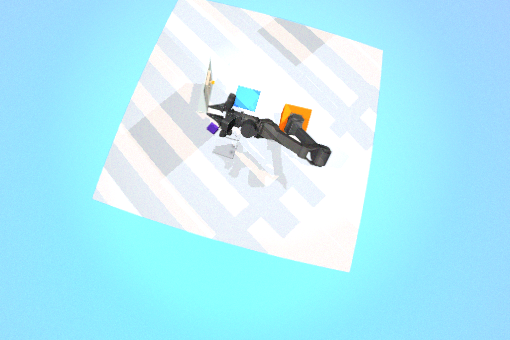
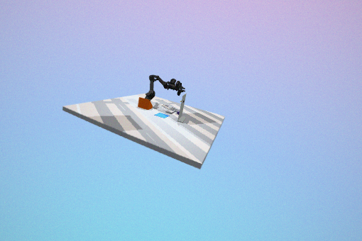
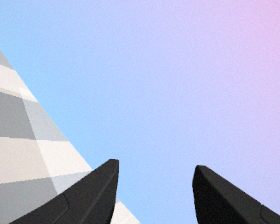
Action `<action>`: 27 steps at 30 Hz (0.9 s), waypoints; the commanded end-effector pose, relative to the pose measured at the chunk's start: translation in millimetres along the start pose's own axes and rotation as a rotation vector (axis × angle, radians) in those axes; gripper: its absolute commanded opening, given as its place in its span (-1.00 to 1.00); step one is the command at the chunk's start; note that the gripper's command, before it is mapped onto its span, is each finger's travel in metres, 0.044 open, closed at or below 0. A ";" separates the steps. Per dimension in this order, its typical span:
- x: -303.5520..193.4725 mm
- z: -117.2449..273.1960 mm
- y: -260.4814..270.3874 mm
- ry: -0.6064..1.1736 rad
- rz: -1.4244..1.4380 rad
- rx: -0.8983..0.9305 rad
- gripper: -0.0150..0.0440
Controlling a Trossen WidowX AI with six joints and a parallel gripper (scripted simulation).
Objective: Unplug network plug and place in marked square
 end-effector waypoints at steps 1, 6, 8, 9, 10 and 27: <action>-18.5 -7.3 -2.8 0.014 0.051 0.002 0.04; -40.9 -14.3 -6.8 0.028 0.113 0.001 0.04; -49.9 -16.4 -8.4 0.033 0.138 0.002 0.04; -54.5 -17.2 -9.2 0.036 0.151 0.002 0.04; -59.0 -18.0 -10.0 0.038 0.163 0.002 0.04; -133.0 -15.1 -22.1 0.084 0.367 0.009 0.04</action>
Point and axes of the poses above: the point midway between the two fingers, 35 mm back from their tips, its own z axis back along the fingers, its own y axis across the jaws, x = y × z, the point moved 3 cm from there along z, back along the fingers, and after that the axes turned 2 degrees about z, right-handed, at the moved point
